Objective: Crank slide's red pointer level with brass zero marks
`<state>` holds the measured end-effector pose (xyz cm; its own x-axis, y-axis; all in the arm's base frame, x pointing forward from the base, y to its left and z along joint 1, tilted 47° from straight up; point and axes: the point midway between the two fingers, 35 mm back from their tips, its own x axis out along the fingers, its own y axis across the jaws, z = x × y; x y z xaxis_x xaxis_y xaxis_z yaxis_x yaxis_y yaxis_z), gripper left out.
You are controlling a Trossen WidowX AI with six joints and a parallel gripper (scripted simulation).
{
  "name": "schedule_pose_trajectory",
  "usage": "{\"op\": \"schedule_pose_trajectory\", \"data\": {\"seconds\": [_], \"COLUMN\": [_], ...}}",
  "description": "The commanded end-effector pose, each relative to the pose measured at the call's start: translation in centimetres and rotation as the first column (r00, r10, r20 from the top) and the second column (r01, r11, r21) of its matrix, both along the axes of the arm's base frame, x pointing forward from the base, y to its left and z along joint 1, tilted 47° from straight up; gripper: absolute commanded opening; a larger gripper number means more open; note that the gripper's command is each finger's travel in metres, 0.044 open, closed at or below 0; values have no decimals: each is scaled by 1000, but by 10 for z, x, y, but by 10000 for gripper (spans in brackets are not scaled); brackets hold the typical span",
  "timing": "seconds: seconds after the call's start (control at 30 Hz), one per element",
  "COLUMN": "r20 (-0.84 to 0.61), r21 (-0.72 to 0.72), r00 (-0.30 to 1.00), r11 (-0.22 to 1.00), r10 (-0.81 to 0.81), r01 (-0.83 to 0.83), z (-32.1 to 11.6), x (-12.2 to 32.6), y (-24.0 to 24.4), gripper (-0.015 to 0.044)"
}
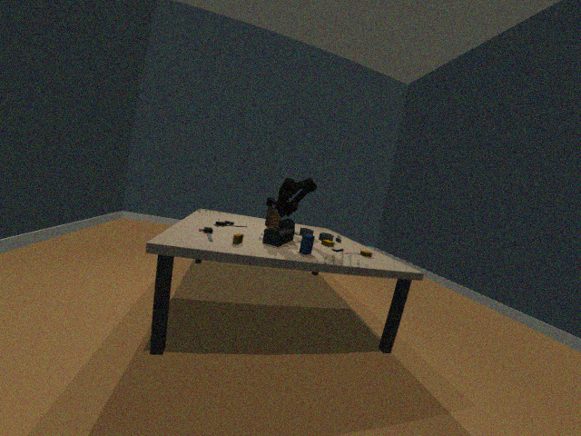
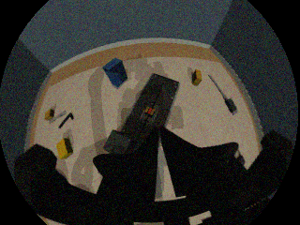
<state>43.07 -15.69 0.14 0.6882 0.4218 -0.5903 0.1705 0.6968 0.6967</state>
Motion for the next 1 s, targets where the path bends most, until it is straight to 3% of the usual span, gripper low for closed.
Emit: {"op": "schedule_pose_trajectory", "data": {"seconds": [0.0,0.47,0.97], "r20": [0,0,0], "r21": [-1,0,0], "r00": [1000,1000,1000], "r11": [1000,1000,1000], "r10": [-1,0,0], "r01": [1,0,0], "z": [0,0,0], "x": [0,0,0], "y": [0,0,0], "gripper": [0,0,394]}}
